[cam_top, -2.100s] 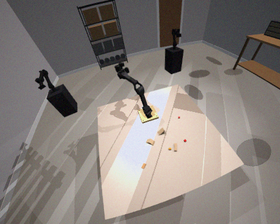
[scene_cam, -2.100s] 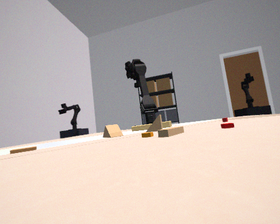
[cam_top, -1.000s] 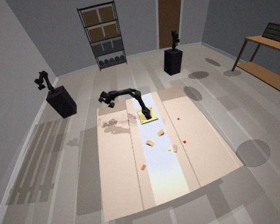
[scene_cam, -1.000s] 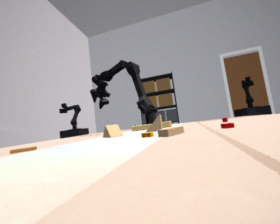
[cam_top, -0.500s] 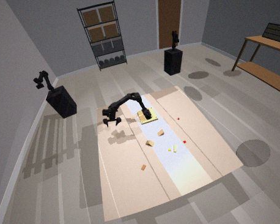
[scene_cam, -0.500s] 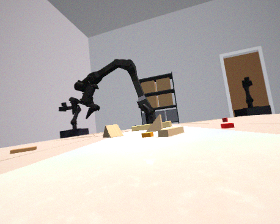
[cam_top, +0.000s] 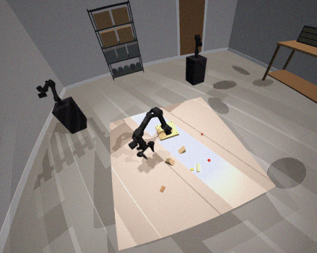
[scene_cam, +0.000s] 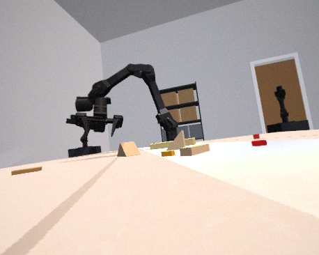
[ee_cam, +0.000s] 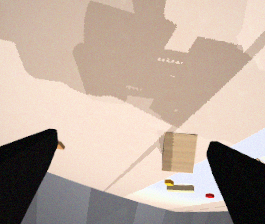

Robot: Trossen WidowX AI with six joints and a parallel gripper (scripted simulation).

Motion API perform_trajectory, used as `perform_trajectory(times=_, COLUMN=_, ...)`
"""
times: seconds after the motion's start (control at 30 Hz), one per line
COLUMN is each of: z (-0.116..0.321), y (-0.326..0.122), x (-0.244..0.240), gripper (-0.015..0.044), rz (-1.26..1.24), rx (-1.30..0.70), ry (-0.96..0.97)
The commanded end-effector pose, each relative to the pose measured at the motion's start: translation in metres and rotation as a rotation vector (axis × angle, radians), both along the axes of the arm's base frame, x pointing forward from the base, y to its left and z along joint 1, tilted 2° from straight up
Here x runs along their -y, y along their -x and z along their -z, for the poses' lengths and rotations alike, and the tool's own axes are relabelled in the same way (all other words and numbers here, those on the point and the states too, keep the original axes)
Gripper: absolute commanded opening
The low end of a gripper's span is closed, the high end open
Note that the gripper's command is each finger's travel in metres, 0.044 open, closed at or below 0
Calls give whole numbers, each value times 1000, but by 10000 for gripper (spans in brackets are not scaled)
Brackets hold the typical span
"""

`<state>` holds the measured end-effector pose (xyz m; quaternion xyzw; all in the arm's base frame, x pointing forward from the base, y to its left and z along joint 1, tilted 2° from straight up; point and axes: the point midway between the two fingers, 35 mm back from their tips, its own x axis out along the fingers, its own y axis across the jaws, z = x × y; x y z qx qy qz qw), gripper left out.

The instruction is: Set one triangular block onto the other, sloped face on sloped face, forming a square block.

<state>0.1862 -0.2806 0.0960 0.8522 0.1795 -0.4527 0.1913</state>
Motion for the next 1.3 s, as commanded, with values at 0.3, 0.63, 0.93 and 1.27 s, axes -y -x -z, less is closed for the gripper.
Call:
perform_trajectory(times=0.3, z=8, y=-47, x=-85, gripper=440, rz=-217, rx=96, ry=-220)
perform_trajectory(times=0.63, z=66, y=-93, x=-118, gripper=440, rz=-217, rx=96, ry=-220)
perform_trajectory(times=0.93, z=81, y=-103, x=-131, gripper=440, rz=-218, rx=101, ry=-224)
perform_trajectory(times=1.27, z=80, y=-101, x=-129, gripper=440, rz=-218, rx=101, ry=-223)
